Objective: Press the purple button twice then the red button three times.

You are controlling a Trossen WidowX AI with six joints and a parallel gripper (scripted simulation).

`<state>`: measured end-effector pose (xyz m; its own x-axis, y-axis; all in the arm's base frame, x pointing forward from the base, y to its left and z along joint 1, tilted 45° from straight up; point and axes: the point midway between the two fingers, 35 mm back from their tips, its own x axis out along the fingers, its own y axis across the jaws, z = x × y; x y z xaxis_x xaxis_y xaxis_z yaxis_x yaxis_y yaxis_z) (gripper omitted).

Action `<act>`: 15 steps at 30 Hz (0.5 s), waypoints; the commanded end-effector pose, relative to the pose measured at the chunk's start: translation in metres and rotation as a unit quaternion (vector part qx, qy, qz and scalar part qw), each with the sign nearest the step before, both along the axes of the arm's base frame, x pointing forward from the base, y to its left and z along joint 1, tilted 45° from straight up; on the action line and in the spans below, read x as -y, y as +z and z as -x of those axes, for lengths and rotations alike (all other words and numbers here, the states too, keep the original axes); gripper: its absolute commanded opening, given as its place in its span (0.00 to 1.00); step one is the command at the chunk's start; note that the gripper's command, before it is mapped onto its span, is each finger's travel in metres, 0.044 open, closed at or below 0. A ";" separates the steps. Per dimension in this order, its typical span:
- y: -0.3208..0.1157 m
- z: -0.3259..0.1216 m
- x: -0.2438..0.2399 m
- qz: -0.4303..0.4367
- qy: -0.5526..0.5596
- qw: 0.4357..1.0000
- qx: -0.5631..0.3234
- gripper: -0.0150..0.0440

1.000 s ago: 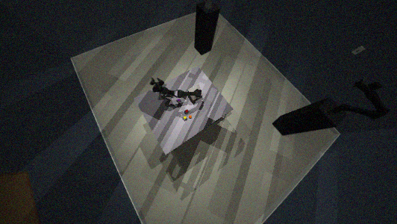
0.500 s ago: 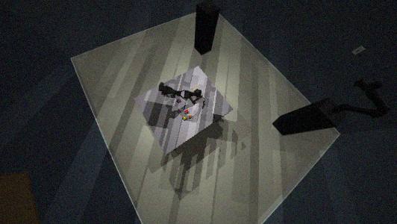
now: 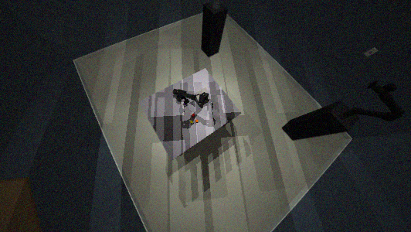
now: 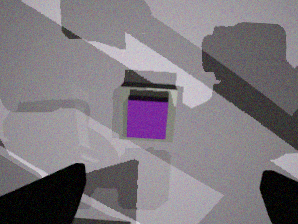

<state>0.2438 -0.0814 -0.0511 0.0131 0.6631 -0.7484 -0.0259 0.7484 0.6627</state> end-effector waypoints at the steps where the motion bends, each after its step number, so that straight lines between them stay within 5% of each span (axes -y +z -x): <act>1: 0.010 0.004 -0.008 -0.022 -0.020 1.000 -0.008 0.93; 4: 0.010 0.004 -0.008 -0.022 -0.020 1.000 -0.008 0.93; 9: -0.032 0.002 -0.049 -0.023 -0.020 1.000 -0.007 0.71; 15: -0.034 0.002 -0.051 -0.023 -0.020 1.000 -0.007 0.44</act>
